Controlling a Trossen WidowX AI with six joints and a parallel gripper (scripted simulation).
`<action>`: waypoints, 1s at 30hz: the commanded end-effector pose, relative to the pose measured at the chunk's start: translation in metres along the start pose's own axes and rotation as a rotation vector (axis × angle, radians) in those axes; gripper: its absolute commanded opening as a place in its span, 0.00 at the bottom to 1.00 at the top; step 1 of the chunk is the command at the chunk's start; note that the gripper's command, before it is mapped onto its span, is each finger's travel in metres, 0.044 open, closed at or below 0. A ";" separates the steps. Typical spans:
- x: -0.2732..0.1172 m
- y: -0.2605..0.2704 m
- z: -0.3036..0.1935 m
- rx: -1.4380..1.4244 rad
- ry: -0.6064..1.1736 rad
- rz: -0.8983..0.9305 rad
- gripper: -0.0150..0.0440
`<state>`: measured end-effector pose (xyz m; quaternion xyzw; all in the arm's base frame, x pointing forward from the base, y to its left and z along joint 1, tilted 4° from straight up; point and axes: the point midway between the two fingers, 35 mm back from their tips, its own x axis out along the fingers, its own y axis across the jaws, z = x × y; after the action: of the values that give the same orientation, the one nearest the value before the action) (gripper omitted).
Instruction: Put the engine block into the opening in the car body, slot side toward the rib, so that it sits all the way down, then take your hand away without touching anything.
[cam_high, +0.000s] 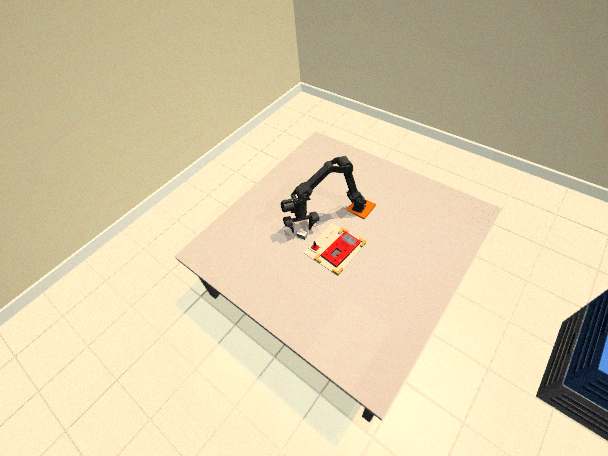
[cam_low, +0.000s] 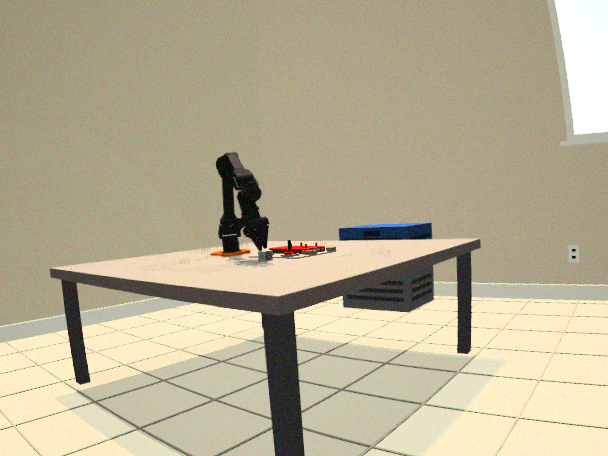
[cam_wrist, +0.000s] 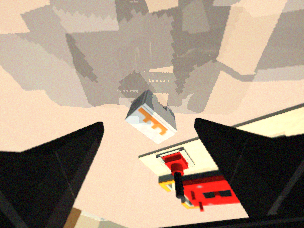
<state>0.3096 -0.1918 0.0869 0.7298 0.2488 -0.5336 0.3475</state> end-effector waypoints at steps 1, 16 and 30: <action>-0.005 0.003 -0.003 0.121 -0.035 -0.018 1.00; -0.020 -0.001 -0.008 0.584 -0.198 -0.069 1.00; -0.026 0.001 -0.014 0.775 -0.279 -0.063 1.00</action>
<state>0.3048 -0.1812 0.1116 0.7179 0.0094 -0.6933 0.0621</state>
